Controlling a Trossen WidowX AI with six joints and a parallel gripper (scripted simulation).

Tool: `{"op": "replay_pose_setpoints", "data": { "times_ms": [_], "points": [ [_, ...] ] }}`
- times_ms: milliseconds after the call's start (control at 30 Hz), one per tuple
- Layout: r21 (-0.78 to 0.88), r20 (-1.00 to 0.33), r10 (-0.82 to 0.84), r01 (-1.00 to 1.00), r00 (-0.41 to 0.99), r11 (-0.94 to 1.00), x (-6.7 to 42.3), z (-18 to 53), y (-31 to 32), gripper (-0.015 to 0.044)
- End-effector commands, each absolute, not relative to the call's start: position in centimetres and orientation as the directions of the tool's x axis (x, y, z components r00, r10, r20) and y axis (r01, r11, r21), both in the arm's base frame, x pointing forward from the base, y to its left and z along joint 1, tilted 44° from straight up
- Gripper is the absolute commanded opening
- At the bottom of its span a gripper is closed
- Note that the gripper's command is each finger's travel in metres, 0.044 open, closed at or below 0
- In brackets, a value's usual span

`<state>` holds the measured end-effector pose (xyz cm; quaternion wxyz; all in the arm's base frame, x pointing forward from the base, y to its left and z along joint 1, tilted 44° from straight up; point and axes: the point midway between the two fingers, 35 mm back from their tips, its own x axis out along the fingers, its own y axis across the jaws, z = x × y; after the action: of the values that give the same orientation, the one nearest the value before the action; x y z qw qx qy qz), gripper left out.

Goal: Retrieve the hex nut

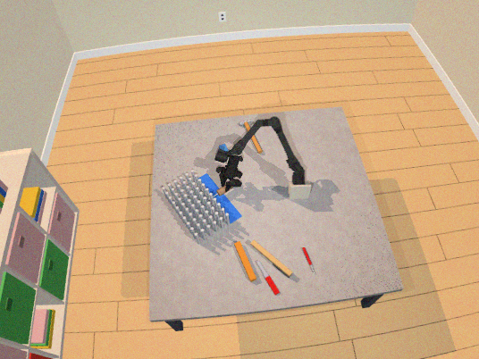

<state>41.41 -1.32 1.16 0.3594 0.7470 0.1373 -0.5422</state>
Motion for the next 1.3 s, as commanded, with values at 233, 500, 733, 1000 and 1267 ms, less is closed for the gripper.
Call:
{"op": "replay_pose_setpoints", "data": {
  "times_ms": [233, 500, 733, 1000, 1267],
  "points": [
    [0.392, -0.906, -0.182, 0.593, 0.383, -0.703, 42.1, 1.0, -0.7, 0.0],
    [0.392, -0.906, -0.182, 0.594, 0.383, -0.702, 42.1, 0.4, -1.3, 0.0],
    [0.391, -0.907, -0.182, 0.599, 0.38, -0.699, 42.0, -0.4, -1.8, 0.0],
    [0.392, -0.907, -0.182, 0.598, 0.381, -0.699, 41.9, -0.4, -2.0, 0.0],
    [0.392, -0.907, -0.183, 0.597, 0.38, -0.7, 41.5, -0.2, -2.3, 0.0]
  ]
}}
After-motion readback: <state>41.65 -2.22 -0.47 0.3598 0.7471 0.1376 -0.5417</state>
